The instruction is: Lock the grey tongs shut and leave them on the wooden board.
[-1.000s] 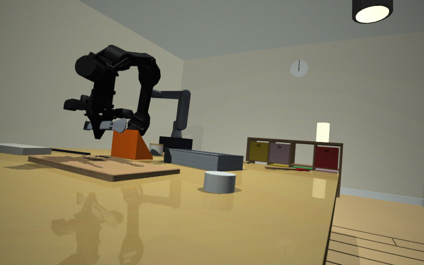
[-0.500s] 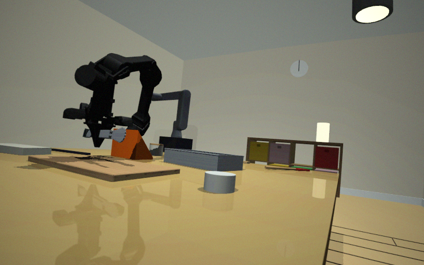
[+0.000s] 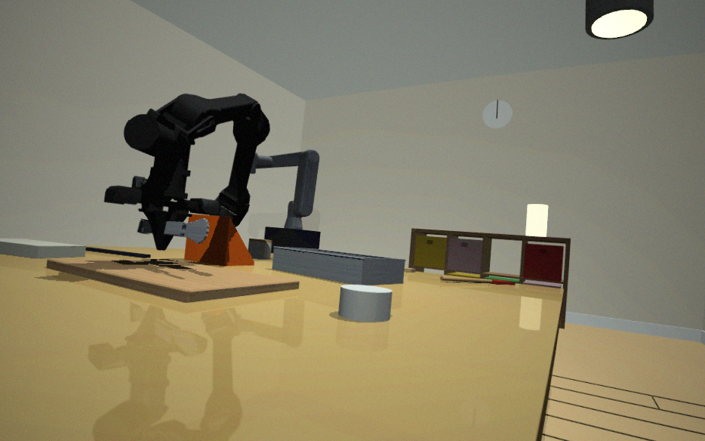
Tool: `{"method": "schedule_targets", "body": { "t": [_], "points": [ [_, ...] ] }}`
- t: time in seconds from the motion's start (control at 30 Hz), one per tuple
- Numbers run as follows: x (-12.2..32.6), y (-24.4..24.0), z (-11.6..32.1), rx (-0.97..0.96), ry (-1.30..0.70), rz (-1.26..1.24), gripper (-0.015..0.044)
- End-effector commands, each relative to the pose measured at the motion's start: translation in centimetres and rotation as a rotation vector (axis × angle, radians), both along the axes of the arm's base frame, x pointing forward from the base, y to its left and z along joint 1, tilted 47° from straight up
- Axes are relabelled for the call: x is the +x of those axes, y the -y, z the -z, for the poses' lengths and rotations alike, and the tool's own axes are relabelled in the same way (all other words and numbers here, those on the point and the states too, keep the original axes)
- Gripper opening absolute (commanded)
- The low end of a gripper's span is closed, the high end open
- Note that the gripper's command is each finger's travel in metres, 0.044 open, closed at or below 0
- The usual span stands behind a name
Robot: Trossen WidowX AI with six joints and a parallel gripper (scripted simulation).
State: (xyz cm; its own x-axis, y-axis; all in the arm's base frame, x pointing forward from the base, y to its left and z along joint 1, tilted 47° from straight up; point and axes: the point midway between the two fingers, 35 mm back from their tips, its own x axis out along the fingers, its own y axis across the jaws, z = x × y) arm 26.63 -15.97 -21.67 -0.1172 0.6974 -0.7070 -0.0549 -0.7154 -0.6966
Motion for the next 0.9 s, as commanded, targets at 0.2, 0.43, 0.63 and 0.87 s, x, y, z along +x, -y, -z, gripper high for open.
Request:
{"method": "schedule_targets", "body": {
  "t": [0.2, 0.43, 0.63, 0.87],
  "points": [
    [0.0, 0.0, 0.0, 0.000, 0.000, 0.000, 0.0217],
    [0.0, 0.0, 0.0, 0.000, 0.000, 0.000, 0.0401],
    [-0.5, 0.7, -0.3, -0.003, 0.000, 0.001, 0.0440],
    [-5.9, 6.5, -3.3, -0.021, 0.002, 0.000, 0.0440]
  ]
}}
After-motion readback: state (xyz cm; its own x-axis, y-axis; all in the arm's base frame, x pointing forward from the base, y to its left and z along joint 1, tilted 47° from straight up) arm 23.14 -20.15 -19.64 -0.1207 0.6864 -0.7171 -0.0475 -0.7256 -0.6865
